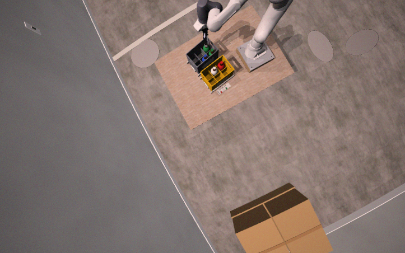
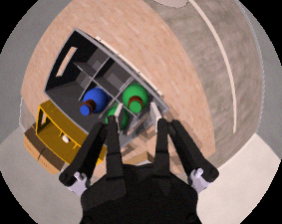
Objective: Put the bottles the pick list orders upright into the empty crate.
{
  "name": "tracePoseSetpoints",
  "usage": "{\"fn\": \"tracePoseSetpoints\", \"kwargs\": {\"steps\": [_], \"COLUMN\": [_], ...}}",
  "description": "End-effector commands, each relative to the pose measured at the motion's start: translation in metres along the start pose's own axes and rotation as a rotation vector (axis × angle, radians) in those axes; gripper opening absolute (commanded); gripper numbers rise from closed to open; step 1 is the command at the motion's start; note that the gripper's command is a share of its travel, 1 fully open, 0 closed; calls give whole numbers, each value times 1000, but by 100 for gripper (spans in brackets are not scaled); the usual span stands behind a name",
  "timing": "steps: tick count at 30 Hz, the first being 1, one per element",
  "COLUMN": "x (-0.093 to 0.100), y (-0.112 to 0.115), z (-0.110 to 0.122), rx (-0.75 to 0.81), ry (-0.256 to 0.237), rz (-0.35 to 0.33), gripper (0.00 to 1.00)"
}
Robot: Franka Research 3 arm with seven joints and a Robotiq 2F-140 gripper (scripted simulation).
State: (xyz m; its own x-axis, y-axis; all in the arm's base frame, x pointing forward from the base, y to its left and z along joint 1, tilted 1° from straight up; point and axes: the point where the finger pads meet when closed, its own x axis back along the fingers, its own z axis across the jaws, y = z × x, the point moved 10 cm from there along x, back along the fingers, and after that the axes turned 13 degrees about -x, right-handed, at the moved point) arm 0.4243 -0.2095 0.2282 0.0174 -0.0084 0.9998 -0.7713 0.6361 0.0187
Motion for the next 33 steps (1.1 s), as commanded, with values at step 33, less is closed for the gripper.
{"fn": "tracePoseSetpoints", "kwargs": {"steps": [33], "x": [-26], "y": [-2], "z": [-1], "rx": [-5], "ry": [0], "rz": [8], "gripper": [38]}}
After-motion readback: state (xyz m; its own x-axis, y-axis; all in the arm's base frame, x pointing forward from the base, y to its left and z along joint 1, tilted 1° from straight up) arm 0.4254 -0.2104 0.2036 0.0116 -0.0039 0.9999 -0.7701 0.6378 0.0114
